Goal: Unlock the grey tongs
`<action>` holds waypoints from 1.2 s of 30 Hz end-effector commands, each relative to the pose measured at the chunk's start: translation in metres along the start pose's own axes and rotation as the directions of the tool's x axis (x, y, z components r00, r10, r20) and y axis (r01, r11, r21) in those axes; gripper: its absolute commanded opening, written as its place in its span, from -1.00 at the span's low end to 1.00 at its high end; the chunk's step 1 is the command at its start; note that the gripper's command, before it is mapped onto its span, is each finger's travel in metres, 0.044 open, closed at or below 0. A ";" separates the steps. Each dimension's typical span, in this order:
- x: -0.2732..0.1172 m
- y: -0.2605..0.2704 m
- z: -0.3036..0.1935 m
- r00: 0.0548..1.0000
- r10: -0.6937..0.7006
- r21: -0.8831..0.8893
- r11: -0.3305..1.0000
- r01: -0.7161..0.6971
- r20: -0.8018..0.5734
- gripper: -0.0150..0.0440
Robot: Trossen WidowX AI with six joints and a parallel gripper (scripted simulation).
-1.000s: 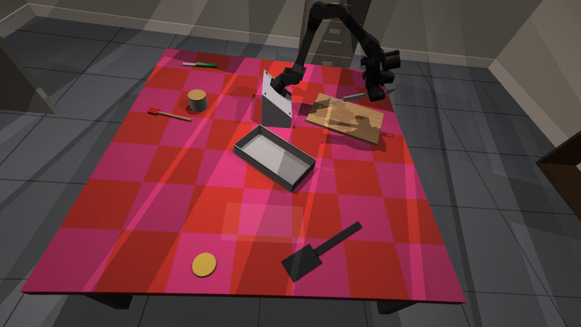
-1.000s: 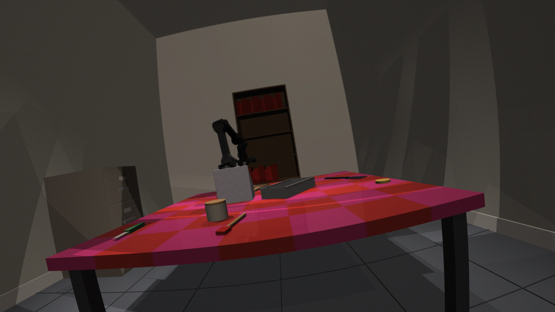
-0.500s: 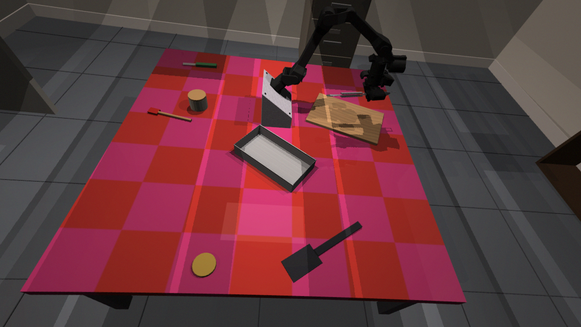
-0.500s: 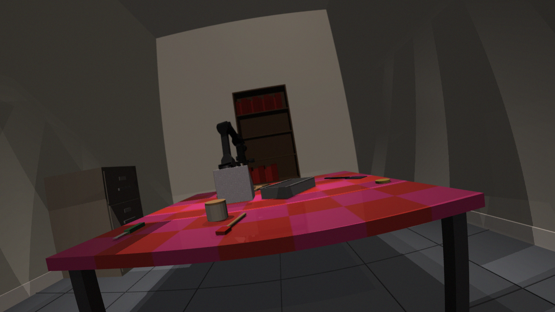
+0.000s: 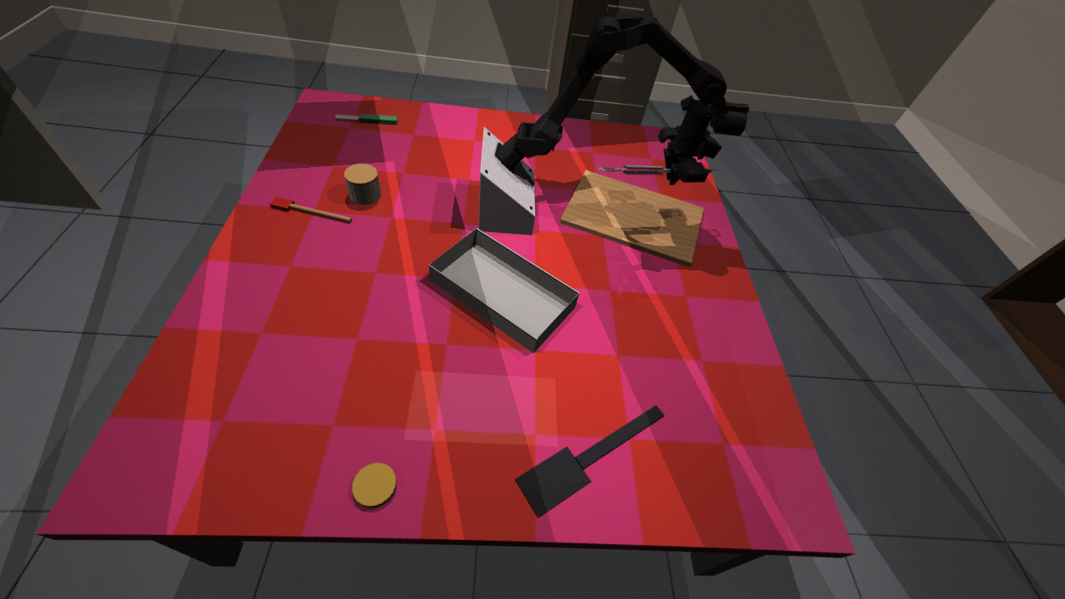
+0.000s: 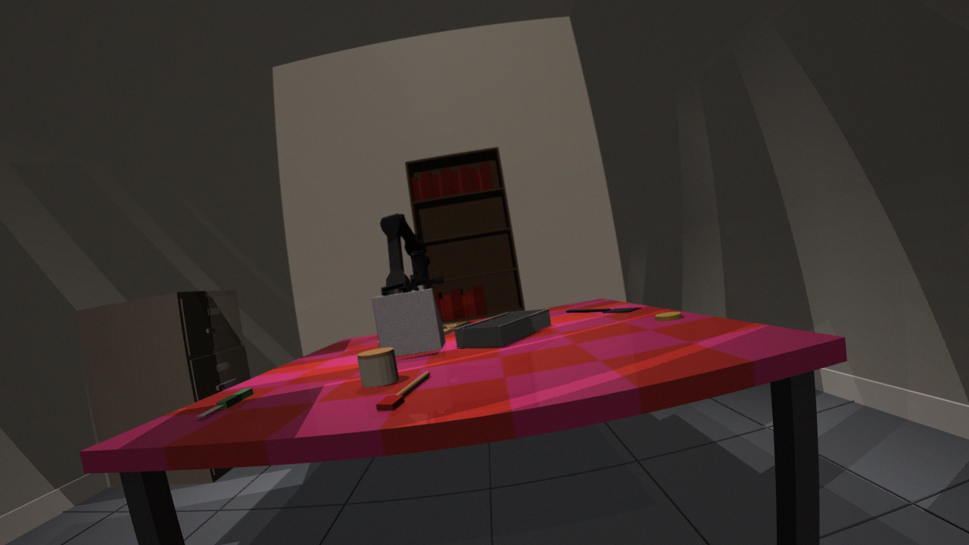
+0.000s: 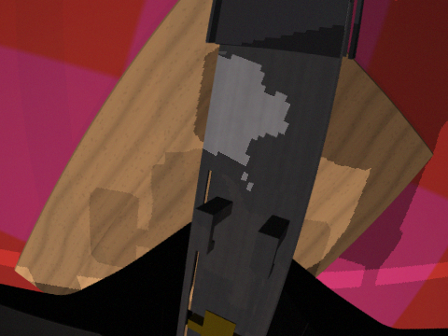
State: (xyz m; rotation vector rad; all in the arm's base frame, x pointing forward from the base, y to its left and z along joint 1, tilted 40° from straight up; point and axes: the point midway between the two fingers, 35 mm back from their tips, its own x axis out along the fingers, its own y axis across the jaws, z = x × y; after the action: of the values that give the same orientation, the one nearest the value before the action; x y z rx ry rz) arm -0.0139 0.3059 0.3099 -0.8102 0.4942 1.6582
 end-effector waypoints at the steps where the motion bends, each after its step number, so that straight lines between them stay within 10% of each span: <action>1: 0.001 -0.001 0.000 1.000 -0.004 -0.005 1.000 0.004 -0.002 -1.00; 36: 0.058 -0.002 0.002 1.000 -0.003 -0.004 1.000 0.003 -0.001 -1.00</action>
State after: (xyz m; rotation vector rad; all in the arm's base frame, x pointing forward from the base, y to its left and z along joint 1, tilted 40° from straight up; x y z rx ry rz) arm -0.0184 0.3435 0.2720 -0.8190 0.4922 1.6606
